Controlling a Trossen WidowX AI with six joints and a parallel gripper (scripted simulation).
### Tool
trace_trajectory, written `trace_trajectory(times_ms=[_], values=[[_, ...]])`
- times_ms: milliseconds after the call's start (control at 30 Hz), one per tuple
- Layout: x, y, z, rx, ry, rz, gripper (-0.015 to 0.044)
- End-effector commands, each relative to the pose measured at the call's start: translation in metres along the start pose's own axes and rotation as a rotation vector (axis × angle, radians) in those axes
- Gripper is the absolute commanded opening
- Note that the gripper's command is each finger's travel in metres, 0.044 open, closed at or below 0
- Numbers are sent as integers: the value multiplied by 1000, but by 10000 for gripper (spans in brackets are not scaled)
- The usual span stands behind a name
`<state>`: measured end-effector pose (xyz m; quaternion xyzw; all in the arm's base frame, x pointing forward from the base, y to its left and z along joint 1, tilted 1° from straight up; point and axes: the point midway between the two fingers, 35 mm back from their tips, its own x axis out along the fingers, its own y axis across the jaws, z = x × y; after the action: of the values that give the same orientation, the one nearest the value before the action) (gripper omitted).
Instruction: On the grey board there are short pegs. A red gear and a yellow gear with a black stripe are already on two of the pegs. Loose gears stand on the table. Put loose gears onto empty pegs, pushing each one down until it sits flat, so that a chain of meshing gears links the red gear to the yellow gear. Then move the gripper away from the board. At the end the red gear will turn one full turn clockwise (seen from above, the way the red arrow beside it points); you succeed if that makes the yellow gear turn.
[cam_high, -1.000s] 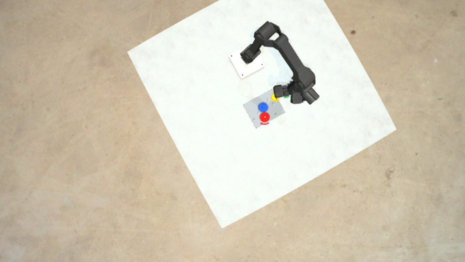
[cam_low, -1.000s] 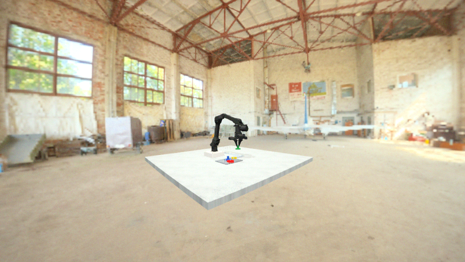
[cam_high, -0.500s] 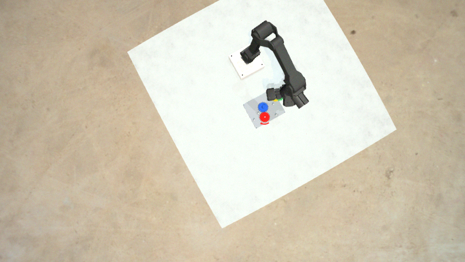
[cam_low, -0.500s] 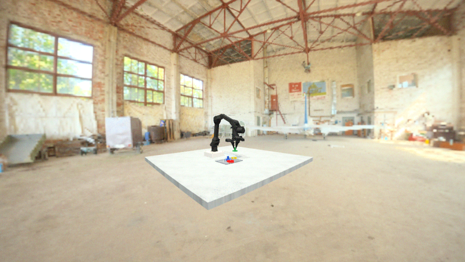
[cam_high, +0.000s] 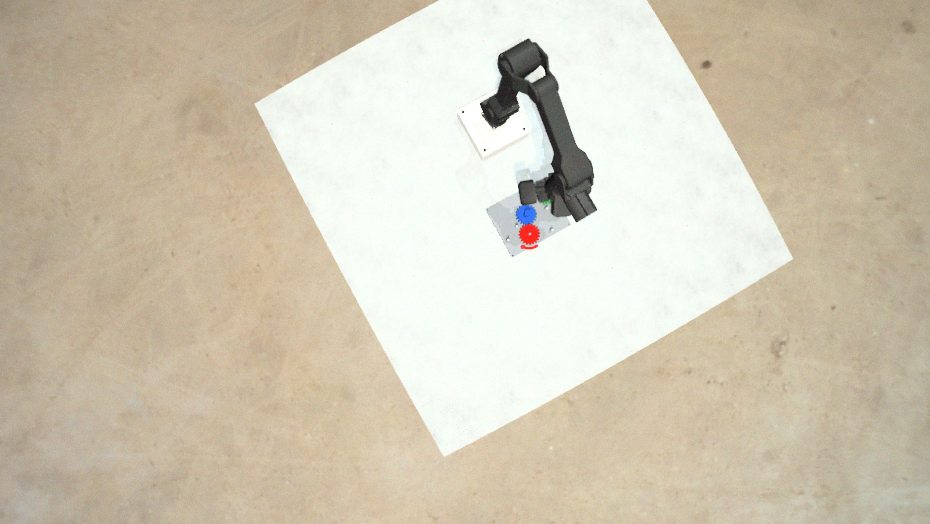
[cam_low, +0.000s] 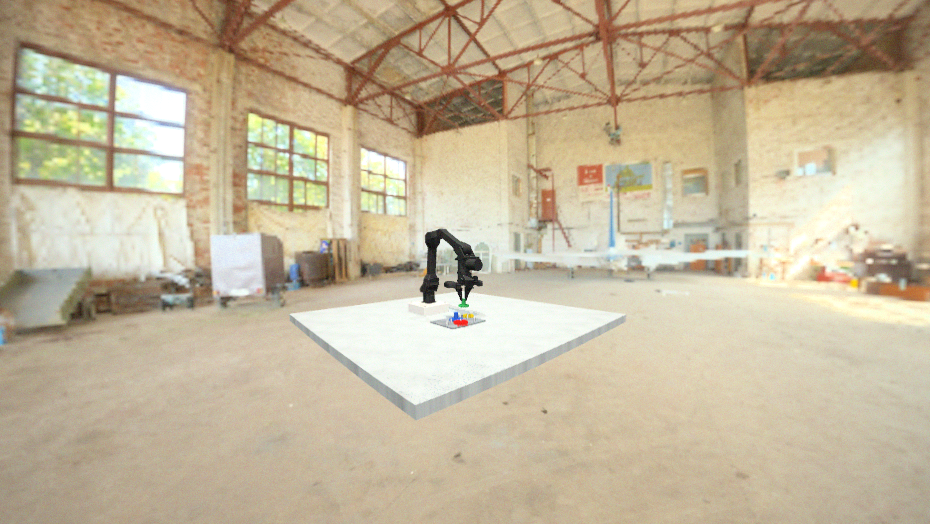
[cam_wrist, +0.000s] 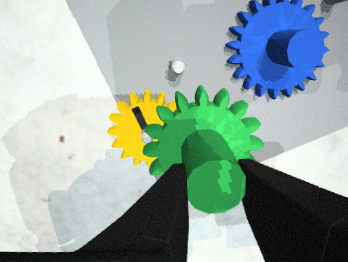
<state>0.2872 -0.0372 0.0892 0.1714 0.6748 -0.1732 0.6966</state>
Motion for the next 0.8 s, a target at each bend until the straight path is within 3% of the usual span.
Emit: trace_trajectory(times_ms=[0,433,767], values=[[1,-7,0,-4,-12,7,0],[9,-20,-2,9,-12,6,0],[9,-20,-2,245,-11,7,0]])
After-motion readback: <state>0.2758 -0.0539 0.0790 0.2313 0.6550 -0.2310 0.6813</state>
